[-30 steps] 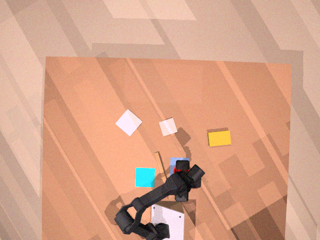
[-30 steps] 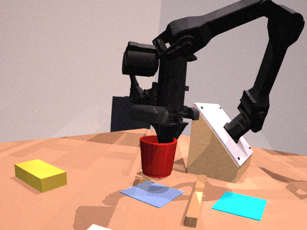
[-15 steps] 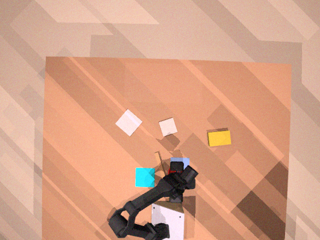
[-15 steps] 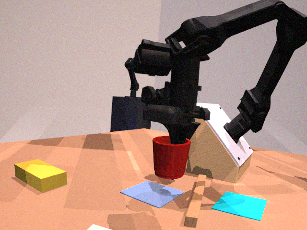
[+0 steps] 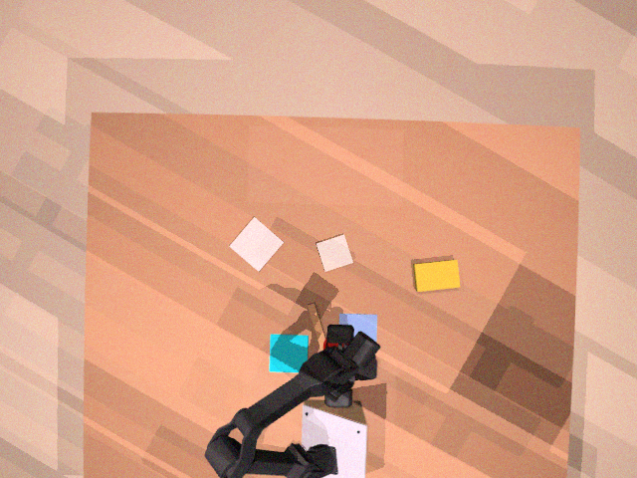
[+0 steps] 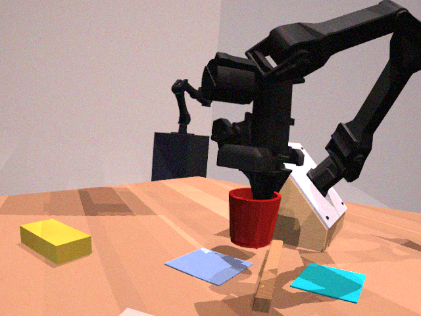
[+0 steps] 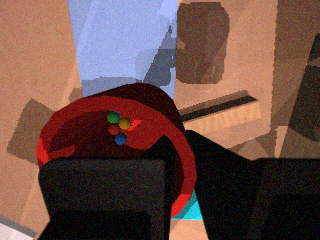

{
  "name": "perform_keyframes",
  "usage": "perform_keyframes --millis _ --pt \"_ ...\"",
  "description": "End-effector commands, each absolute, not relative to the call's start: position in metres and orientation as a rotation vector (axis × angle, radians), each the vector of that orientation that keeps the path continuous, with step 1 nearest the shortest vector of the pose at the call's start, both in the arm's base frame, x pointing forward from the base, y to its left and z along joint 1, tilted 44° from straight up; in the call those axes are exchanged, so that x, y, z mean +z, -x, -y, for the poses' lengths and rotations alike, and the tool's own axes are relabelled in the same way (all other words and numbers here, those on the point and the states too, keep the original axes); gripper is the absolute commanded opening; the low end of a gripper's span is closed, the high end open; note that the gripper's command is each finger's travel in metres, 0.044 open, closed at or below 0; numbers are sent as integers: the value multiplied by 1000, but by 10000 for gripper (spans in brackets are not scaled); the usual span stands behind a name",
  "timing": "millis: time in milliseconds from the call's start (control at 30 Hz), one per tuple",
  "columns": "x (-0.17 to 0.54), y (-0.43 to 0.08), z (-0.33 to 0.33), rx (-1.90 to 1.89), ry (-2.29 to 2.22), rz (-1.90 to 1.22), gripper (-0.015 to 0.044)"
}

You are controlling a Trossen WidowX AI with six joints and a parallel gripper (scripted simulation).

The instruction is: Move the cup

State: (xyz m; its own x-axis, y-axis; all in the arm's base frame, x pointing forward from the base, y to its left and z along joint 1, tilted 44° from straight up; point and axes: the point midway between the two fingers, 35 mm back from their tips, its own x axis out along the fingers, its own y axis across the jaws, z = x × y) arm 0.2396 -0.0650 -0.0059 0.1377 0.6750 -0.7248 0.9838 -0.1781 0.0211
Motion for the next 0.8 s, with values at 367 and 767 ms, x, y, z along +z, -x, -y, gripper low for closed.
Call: perform_keyframes --millis 367,767 --pt "12 -235 45 -806 -1925 -1593 0" --pt "27 -231 29 -806 -1925 -1594 0"
